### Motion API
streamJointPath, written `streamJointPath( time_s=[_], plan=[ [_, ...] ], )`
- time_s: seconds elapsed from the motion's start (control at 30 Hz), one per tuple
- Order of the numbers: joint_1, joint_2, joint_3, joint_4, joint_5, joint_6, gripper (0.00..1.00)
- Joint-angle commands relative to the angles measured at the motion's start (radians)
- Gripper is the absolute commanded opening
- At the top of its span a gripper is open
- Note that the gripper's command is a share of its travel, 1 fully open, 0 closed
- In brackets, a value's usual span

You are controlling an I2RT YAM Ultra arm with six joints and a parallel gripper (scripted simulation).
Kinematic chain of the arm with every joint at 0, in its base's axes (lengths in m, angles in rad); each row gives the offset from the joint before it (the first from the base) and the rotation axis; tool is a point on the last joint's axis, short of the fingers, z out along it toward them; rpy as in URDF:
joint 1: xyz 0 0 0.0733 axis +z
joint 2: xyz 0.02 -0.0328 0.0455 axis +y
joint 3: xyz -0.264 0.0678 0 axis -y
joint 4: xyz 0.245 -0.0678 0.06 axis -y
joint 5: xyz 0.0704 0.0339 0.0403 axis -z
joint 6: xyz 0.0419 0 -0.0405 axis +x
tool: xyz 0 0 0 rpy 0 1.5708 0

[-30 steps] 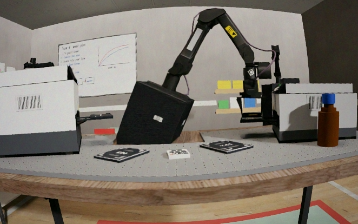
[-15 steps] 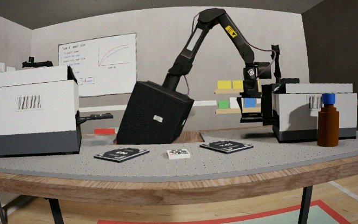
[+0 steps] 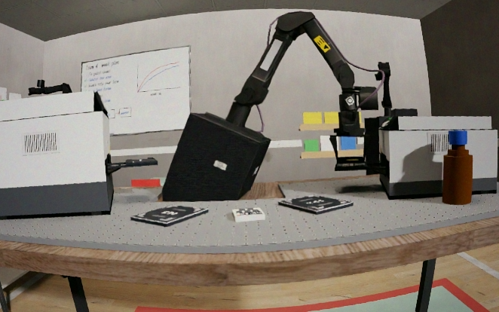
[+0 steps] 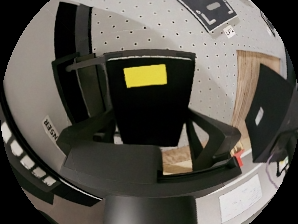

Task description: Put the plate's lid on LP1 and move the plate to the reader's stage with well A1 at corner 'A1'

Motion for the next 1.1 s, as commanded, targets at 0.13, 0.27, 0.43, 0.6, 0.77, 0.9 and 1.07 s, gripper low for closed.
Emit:
streamJointPath(
  time_s=[0.13, 0.27, 0.43, 0.6, 0.77, 0.9, 1.07],
  plan=[
    [0.008, -0.043, 0.027, -0.018, 0.014, 0.005, 0.85],
    [0.007, -0.047, 0.028, -0.019, 0.014, 0.004, 0.85],
    [0.003, -0.053, 0.026, -0.018, 0.014, 0.001, 0.85],
    [-0.002, -0.057, 0.029, -0.028, 0.014, -0.003, 0.85],
    [-0.006, -0.059, 0.033, -0.036, 0.014, -0.006, 0.85],
    [-0.014, -0.063, 0.033, -0.037, 0.013, -0.011, 0.85],
    [-0.018, -0.07, 0.028, -0.034, 0.005, -0.012, 0.85]
  ],
)
